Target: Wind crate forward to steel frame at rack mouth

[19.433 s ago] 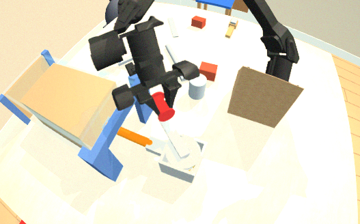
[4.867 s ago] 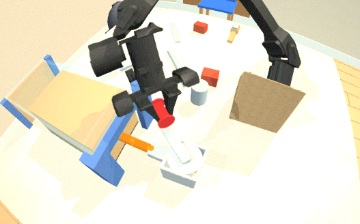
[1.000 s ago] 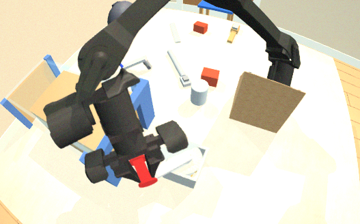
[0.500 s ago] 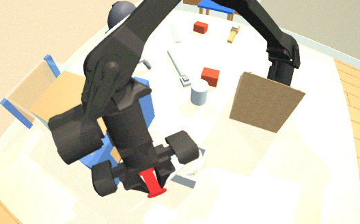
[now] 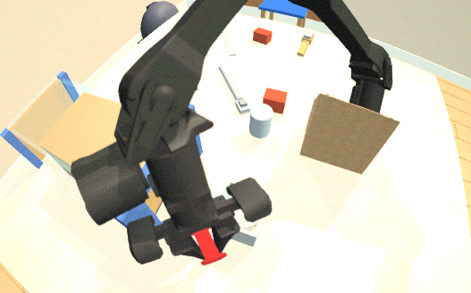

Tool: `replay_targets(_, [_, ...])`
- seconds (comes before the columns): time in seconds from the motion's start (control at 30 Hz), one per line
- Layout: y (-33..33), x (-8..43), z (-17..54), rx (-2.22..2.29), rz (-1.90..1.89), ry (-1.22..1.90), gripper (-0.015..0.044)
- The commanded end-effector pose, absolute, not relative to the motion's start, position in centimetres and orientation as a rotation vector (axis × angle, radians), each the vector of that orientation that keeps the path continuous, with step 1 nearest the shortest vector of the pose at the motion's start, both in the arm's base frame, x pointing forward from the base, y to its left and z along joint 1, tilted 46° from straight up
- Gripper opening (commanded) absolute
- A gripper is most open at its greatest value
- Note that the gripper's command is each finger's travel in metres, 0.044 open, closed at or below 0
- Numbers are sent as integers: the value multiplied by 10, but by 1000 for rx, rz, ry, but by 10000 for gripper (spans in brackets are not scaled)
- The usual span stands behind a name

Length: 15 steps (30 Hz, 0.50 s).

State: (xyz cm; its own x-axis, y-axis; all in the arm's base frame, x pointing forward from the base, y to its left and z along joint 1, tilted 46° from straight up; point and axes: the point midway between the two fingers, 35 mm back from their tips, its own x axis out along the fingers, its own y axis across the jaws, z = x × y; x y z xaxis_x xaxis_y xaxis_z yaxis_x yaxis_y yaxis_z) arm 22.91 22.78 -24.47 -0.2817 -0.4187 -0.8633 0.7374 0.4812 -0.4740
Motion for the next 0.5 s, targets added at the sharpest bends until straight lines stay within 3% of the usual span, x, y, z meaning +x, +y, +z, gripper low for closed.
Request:
replay_targets(0.0, [230, 205, -248, 276, -1164, 1512, 0])
replay_targets(0.47, [229, 185, -246, 276, -1164, 1514, 0])
